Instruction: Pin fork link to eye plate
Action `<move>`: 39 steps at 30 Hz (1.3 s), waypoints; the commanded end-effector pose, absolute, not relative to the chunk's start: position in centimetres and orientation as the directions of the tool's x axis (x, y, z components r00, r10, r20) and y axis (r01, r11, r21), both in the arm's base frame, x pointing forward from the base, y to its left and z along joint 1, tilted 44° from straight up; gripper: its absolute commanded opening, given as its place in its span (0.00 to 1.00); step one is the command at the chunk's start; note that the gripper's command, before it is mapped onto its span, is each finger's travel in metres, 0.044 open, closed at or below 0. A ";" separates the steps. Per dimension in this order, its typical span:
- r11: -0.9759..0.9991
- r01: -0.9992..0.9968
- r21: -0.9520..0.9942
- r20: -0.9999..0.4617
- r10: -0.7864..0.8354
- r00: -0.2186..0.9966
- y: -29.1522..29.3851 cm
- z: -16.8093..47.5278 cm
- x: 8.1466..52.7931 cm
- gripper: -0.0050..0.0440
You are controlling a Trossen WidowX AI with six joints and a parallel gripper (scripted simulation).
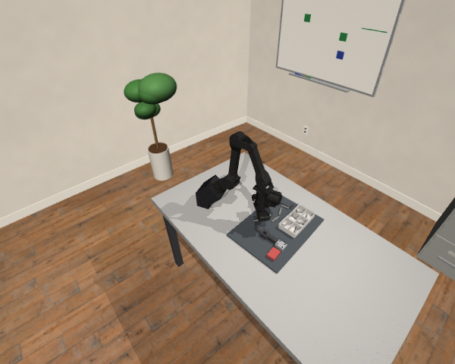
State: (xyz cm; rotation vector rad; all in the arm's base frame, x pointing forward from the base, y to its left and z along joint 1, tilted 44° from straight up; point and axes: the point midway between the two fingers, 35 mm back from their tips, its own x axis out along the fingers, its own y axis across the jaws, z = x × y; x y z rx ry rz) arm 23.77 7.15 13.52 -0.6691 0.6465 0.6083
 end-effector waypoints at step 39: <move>0.626 -0.693 -0.358 -0.716 0.293 0.634 7.9 11.2 25.2 0.47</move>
